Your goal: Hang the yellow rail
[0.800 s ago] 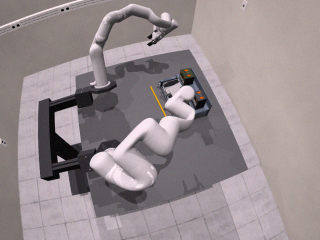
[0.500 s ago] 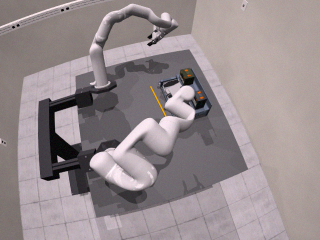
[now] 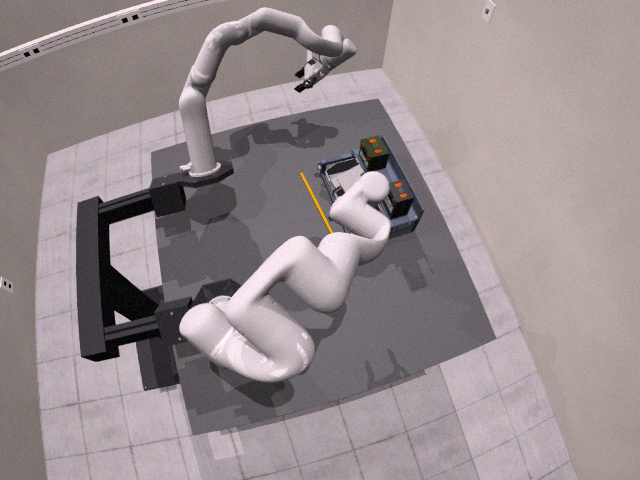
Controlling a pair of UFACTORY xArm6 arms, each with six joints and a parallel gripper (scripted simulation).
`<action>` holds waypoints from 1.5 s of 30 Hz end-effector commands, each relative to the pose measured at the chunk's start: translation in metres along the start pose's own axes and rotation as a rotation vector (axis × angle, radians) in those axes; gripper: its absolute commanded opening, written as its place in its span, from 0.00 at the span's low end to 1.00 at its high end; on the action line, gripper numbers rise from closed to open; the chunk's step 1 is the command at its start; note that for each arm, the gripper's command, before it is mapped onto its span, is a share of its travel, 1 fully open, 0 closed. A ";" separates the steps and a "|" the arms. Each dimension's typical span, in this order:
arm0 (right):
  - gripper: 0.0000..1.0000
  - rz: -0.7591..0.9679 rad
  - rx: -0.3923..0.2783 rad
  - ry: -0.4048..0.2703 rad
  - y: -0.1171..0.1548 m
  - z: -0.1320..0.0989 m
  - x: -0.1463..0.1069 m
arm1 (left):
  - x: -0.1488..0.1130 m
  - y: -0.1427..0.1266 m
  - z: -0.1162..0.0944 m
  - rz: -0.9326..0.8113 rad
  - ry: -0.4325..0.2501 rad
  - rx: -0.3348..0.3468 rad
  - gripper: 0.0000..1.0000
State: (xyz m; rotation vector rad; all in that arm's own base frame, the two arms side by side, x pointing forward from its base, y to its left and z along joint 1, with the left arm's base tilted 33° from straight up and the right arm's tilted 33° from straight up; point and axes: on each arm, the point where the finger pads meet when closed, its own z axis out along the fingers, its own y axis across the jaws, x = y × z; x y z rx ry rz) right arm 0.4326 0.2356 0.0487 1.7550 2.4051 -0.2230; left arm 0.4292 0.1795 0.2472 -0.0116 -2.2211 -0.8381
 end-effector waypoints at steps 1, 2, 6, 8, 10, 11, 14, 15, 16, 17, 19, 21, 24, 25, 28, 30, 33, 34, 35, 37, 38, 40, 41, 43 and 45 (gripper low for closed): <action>1.00 0.006 -0.004 0.002 0.002 -0.002 -0.001 | 0.000 0.001 -0.001 -0.002 -0.003 0.000 1.00; 1.00 0.009 -0.004 0.002 0.002 -0.002 -0.002 | 0.000 0.001 -0.001 -0.002 -0.003 0.000 1.00; 1.00 0.030 -0.005 0.004 0.003 -0.004 -0.009 | 0.000 0.001 -0.001 -0.002 -0.003 0.000 1.00; 1.00 0.045 -0.005 0.005 0.004 -0.005 -0.013 | 0.000 0.001 -0.001 -0.002 -0.003 0.000 1.00; 1.00 0.045 -0.005 0.005 0.004 -0.005 -0.013 | 0.000 0.001 -0.001 -0.002 -0.003 0.000 1.00; 1.00 0.055 -0.006 0.006 0.005 -0.006 -0.016 | 0.000 0.001 -0.001 -0.002 -0.003 0.000 1.00; 1.00 0.089 -0.007 0.009 0.007 -0.009 -0.027 | 0.000 0.001 -0.001 -0.002 -0.003 0.000 1.00; 1.00 0.103 -0.007 0.011 0.008 -0.010 -0.031 | 0.000 0.001 -0.001 -0.002 -0.003 0.000 1.00; 1.00 0.118 -0.008 0.012 0.009 -0.011 -0.036 | 0.000 0.001 -0.001 -0.002 -0.003 0.000 1.00; 1.00 0.134 -0.008 0.013 0.009 -0.013 -0.041 | 0.000 0.001 -0.001 -0.002 -0.003 0.000 1.00; 1.00 0.170 -0.009 0.017 0.011 -0.016 -0.052 | 0.000 0.001 -0.001 -0.002 -0.003 0.000 1.00; 1.00 0.211 -0.011 0.020 0.012 -0.019 -0.065 | 0.000 0.001 -0.001 -0.002 -0.003 0.000 1.00; 1.00 0.281 -0.013 0.026 0.014 -0.025 -0.087 | 0.000 0.001 -0.001 -0.002 -0.003 0.000 1.00; 1.00 0.307 -0.014 0.028 0.014 -0.027 -0.095 | 0.000 0.001 -0.001 -0.002 -0.003 0.000 1.00; 1.00 0.334 -0.015 0.030 0.014 -0.029 -0.104 | 0.000 0.001 -0.001 -0.002 -0.003 0.000 1.00; 1.00 0.393 -0.018 0.034 0.014 -0.033 -0.122 | 0.000 0.001 -0.001 -0.002 -0.003 0.000 1.00; 1.00 0.489 -0.021 0.040 0.012 -0.041 -0.153 | 0.000 0.001 -0.001 -0.002 -0.003 0.000 1.00; 1.00 0.523 -0.023 0.042 0.011 -0.043 -0.163 | 0.000 0.001 -0.001 -0.002 -0.003 0.000 1.00; 1.00 0.558 -0.024 0.045 0.010 -0.046 -0.174 | 0.000 0.001 -0.001 -0.002 -0.003 0.000 1.00; 1.00 0.632 -0.028 0.049 0.006 -0.052 -0.198 | 0.000 0.001 -0.001 -0.002 -0.003 0.000 1.00; 1.00 0.671 -0.030 0.051 0.004 -0.055 -0.210 | 0.000 0.001 -0.001 -0.002 -0.003 0.000 1.00; 1.00 0.751 -0.034 0.055 -0.002 -0.061 -0.234 | 0.000 0.001 -0.001 -0.002 -0.003 0.000 1.00; 1.00 0.792 -0.036 0.057 -0.006 -0.064 -0.247 | 0.000 0.001 -0.001 -0.002 -0.003 0.000 1.00; 1.00 0.835 -0.038 0.059 -0.010 -0.067 -0.260 | 0.000 0.001 -0.001 -0.002 -0.003 0.000 1.00; 1.00 0.878 -0.040 0.060 -0.015 -0.070 -0.273 | 0.000 0.001 -0.001 -0.002 -0.003 0.000 1.00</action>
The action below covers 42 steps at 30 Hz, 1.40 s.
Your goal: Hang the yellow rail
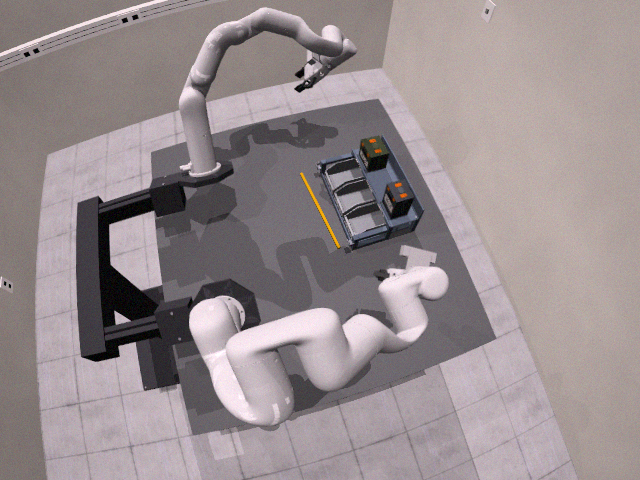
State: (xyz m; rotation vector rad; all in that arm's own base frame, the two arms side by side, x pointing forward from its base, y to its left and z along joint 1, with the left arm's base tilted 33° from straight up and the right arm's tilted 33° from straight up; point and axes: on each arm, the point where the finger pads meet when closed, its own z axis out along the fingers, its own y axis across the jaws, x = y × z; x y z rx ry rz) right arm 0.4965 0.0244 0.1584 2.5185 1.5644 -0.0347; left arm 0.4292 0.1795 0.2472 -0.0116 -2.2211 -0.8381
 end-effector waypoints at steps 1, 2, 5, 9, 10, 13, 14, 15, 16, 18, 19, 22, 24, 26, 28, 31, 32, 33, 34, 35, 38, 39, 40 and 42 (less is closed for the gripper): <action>1.00 0.148 -0.011 0.010 0.023 -0.016 -0.042 | 0.000 0.001 -0.001 -0.002 -0.003 0.000 1.00; 1.00 0.193 -0.015 0.012 0.028 -0.020 -0.055 | 0.000 0.001 -0.001 -0.002 -0.003 0.000 1.00; 1.00 0.331 -0.025 0.018 0.041 -0.032 -0.094 | 0.000 0.001 -0.001 -0.002 -0.003 0.000 1.00; 1.00 0.523 -0.042 0.025 0.051 -0.047 -0.143 | 0.000 0.001 -0.001 -0.002 -0.003 0.000 1.00; 1.00 0.572 -0.047 0.027 0.053 -0.051 -0.155 | 0.000 0.001 -0.001 -0.002 -0.003 0.000 1.00; 1.00 0.721 -0.063 0.031 0.055 -0.063 -0.192 | 0.000 0.001 -0.001 -0.002 -0.003 0.000 1.00; 1.00 0.721 -0.063 0.031 0.057 -0.067 -0.204 | 0.000 0.001 -0.001 -0.002 -0.003 0.000 1.00; 1.00 0.721 -0.063 0.031 0.057 -0.067 -0.204 | 0.000 0.001 -0.001 -0.002 -0.003 0.000 1.00; 1.00 0.721 -0.063 0.031 0.057 -0.067 -0.204 | 0.000 0.001 -0.001 -0.002 -0.003 0.000 1.00; 1.00 0.821 -0.075 0.034 0.057 -0.080 -0.244 | 0.000 0.001 -0.001 -0.002 -0.003 0.000 1.00; 1.00 0.871 -0.082 0.035 0.056 -0.084 -0.256 | 0.000 0.001 -0.001 -0.002 -0.003 0.000 1.00; 1.00 1.021 -0.102 0.038 0.050 -0.096 -0.289 | 0.000 0.001 -0.001 -0.002 -0.003 0.000 1.00; 1.00 1.071 -0.110 0.039 0.046 -0.104 -0.313 | 0.000 0.001 -0.001 -0.002 -0.003 0.000 1.00; 1.00 1.170 -0.126 0.041 0.039 -0.113 -0.336 | 0.000 0.001 -0.001 -0.002 -0.003 0.000 1.00; 1.00 1.268 -0.142 0.042 0.031 -0.122 -0.359 | 0.000 0.001 -0.001 -0.002 -0.003 0.000 1.00; 1.00 1.365 -0.160 0.044 0.018 -0.135 -0.392 | 0.000 0.001 -0.001 -0.002 -0.003 0.000 1.00; 1.00 1.365 -0.160 0.044 0.018 -0.135 -0.392 | 0.000 0.001 -0.001 -0.002 -0.003 0.000 1.00; 1.00 1.365 -0.160 0.044 0.018 -0.135 -0.392 | 0.000 0.001 -0.001 -0.002 -0.003 0.000 1.00; 1.00 1.412 -0.169 0.044 0.010 -0.143 -0.410 | 0.000 0.001 -0.001 -0.002 -0.003 0.000 1.00; 1.00 1.459 -0.179 0.045 0.003 -0.148 -0.421 | 0.000 0.001 -0.001 -0.002 -0.003 0.000 1.00; 1.00 1.596 -0.209 0.046 -0.017 -0.163 -0.452 | 0.000 0.001 -0.001 -0.002 -0.003 0.000 1.00; 1.00 1.640 -0.219 0.046 -0.024 -0.168 -0.461 | 0.000 0.001 -0.001 -0.002 -0.003 0.000 1.00; 1.00 1.684 -0.230 0.046 -0.032 -0.173 -0.470 | 0.000 0.001 -0.001 -0.002 -0.003 0.000 1.00; 1.00 1.768 -0.252 0.047 -0.047 -0.183 -0.488 | 0.000 0.001 -0.001 -0.002 -0.003 0.000 1.00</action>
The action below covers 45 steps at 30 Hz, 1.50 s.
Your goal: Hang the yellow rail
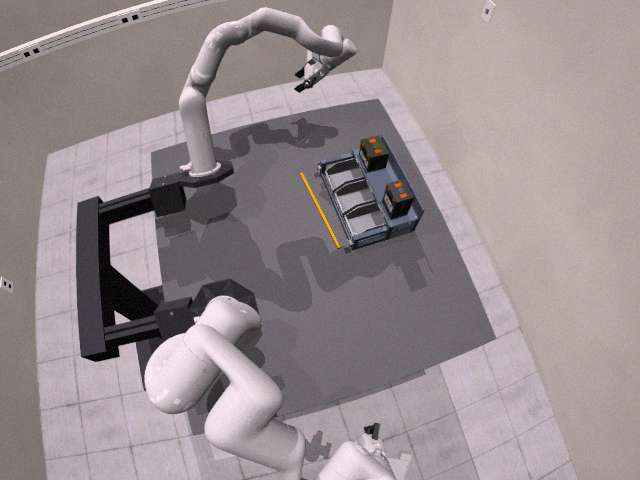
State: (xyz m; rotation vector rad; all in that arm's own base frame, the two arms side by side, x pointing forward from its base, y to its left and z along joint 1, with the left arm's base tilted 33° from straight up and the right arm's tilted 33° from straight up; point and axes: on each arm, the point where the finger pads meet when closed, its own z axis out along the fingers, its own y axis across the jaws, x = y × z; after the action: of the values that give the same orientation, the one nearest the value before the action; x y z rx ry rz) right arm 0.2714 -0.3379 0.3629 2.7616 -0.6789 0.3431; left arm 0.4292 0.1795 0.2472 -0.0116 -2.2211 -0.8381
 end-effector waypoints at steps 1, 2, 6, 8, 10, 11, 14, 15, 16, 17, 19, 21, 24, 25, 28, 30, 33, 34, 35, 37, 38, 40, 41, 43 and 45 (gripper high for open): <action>1.00 0.221 -0.045 0.023 0.055 -0.028 -0.034 | 0.000 0.001 -0.001 -0.002 -0.003 0.000 1.00; 1.00 0.261 -0.055 0.027 0.064 -0.034 -0.041 | 0.000 0.001 -0.001 -0.002 -0.003 0.000 1.00; 1.00 0.413 -0.092 0.044 0.093 -0.054 -0.069 | 0.000 0.001 -0.001 -0.002 -0.003 0.000 1.00; 1.00 0.413 -0.092 0.044 0.093 -0.054 -0.069 | 0.000 0.001 -0.001 -0.002 -0.003 0.000 1.00; 1.00 0.483 -0.110 0.052 0.104 -0.064 -0.083 | 0.000 0.001 -0.001 -0.002 -0.003 0.000 1.00; 1.00 0.516 -0.118 0.057 0.109 -0.068 -0.090 | 0.000 0.001 -0.001 -0.002 -0.003 0.000 1.00; 1.00 0.610 -0.144 0.069 0.122 -0.081 -0.109 | 0.000 0.001 -0.001 -0.002 -0.003 0.000 1.00; 1.00 0.639 -0.152 0.073 0.126 -0.085 -0.115 | 0.000 0.001 -0.001 -0.002 -0.003 0.000 1.00; 1.00 0.667 -0.160 0.077 0.129 -0.089 -0.120 | 0.000 0.001 -0.001 -0.002 -0.003 0.000 1.00; 1.00 0.694 -0.168 0.081 0.132 -0.093 -0.126 | 0.000 0.001 -0.001 -0.002 -0.003 0.000 1.00; 1.00 0.744 -0.183 0.089 0.138 -0.101 -0.137 | 0.000 0.001 -0.001 -0.002 -0.003 0.000 1.00; 1.00 0.790 -0.197 0.096 0.142 -0.107 -0.147 | 0.000 0.001 -0.001 -0.002 -0.003 0.000 1.00; 1.00 0.831 -0.209 0.103 0.146 -0.113 -0.155 | 0.000 0.001 -0.001 -0.002 -0.003 0.000 1.00; 1.00 0.831 -0.209 0.103 0.146 -0.113 -0.155 | 0.000 0.001 -0.001 -0.002 -0.003 0.000 1.00; 1.00 0.885 -0.227 0.113 0.150 -0.121 -0.167 | 0.000 0.001 -0.001 -0.002 -0.003 0.000 1.00; 1.00 0.915 -0.236 0.118 0.152 -0.126 -0.173 | 0.000 0.001 -0.001 -0.002 -0.003 0.000 1.00; 1.00 0.953 -0.249 0.125 0.154 -0.132 -0.182 | 0.000 0.001 -0.001 -0.002 -0.003 0.000 1.00; 1.00 0.963 -0.253 0.127 0.155 -0.133 -0.184 | 0.000 0.001 -0.001 -0.002 -0.003 0.000 1.00; 1.00 0.973 -0.256 0.129 0.155 -0.135 -0.186 | 0.000 0.001 -0.001 -0.002 -0.003 0.000 1.00; 1.00 0.989 -0.261 0.132 0.156 -0.137 -0.190 | 0.000 0.001 -0.001 -0.002 -0.003 0.000 1.00; 1.00 0.996 -0.264 0.133 0.156 -0.138 -0.191 | 0.000 0.001 -0.001 -0.002 -0.003 0.000 1.00; 1.00 1.008 -0.268 0.135 0.157 -0.140 -0.193 | 0.000 0.001 -0.001 -0.002 -0.003 0.000 1.00; 1.00 1.008 -0.268 0.135 0.157 -0.140 -0.193 | 0.000 0.001 -0.001 -0.002 -0.003 0.000 1.00; 1.00 1.012 -0.269 0.136 0.157 -0.141 -0.194 | 0.000 0.001 -0.001 -0.002 -0.003 0.000 1.00; 1.00 1.019 -0.272 0.138 0.157 -0.142 -0.196 | 0.000 0.001 -0.001 -0.002 -0.003 0.000 1.00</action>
State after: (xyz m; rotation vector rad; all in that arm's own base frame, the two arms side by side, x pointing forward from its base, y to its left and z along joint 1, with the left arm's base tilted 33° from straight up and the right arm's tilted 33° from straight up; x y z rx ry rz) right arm 0.0074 -0.3466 0.4678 1.9278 -1.8693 0.5574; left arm 0.4292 0.1795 0.2472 -0.0116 -2.2211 -0.8381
